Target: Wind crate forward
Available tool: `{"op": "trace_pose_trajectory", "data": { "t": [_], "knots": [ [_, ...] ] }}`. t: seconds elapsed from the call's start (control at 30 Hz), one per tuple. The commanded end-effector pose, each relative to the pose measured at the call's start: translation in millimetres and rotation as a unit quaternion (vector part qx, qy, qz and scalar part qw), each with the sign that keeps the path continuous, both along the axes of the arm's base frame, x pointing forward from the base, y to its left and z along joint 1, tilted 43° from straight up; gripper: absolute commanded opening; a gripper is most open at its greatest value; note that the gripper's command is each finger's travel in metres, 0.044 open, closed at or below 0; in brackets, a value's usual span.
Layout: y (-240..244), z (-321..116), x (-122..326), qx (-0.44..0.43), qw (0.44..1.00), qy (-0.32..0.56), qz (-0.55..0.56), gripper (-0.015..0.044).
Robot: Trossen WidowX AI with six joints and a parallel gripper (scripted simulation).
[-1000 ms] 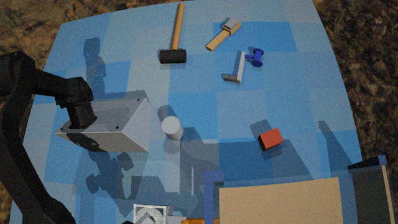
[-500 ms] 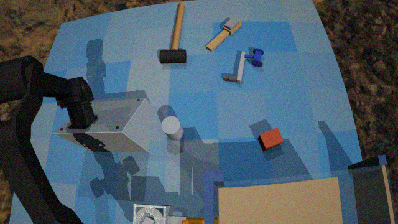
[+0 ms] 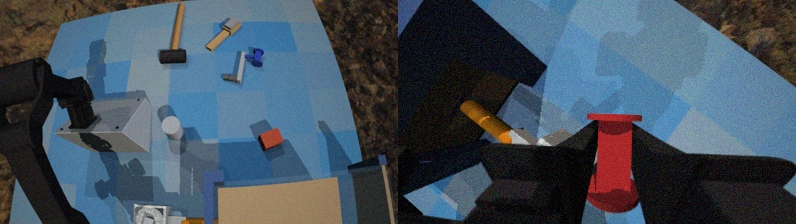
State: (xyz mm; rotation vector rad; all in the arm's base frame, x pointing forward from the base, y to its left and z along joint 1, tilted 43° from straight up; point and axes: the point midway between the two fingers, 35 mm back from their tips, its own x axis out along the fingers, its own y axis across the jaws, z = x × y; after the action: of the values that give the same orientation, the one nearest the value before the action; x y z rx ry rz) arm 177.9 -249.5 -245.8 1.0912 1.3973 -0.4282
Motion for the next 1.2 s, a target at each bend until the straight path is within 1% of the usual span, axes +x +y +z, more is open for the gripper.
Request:
{"op": "trace_pose_trajectory", "data": {
  "t": [0.0,1.17],
  "knots": [
    [2,3,24,0.003,1.0,-0.024,0.005,0.0],
    [21,16,79,0.005,1.0,-0.026,0.005,0.0]
  ]
}}
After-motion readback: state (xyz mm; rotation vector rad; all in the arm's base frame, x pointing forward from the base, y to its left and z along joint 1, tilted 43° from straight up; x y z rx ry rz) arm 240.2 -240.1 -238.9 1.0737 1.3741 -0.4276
